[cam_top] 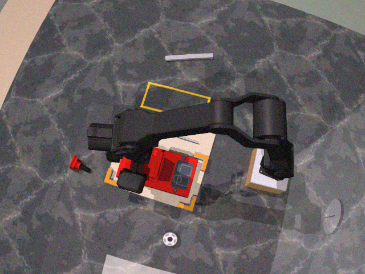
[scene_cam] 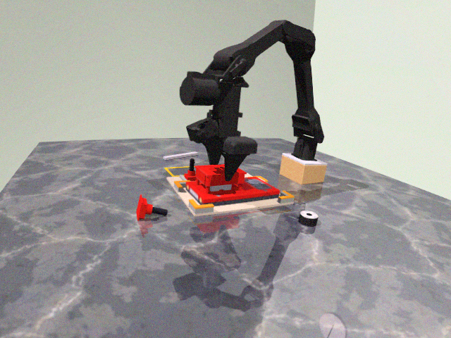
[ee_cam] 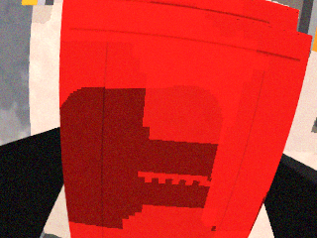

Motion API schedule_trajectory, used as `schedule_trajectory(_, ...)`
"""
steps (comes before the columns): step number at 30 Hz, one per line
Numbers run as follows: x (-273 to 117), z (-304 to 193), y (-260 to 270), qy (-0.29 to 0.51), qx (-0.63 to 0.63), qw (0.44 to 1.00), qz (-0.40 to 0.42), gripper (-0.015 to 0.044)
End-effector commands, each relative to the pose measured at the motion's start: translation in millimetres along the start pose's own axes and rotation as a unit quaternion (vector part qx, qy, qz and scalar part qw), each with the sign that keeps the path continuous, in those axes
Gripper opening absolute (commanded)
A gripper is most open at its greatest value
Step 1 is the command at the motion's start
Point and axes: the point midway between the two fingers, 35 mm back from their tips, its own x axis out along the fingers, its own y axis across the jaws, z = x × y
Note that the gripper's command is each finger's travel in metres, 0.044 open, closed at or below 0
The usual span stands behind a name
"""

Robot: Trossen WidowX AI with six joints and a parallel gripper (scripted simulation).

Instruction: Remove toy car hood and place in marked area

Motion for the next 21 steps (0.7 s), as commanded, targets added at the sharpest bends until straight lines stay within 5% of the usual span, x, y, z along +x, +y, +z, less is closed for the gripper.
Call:
schedule_trajectory(1, -5, 1, 0, -0.002, -0.001, 1.000, 0.001, 0.0000)
schedule_trajectory(21, -52, 1, 0, -0.002, -0.001, 1.000, 0.000, 0.0000)
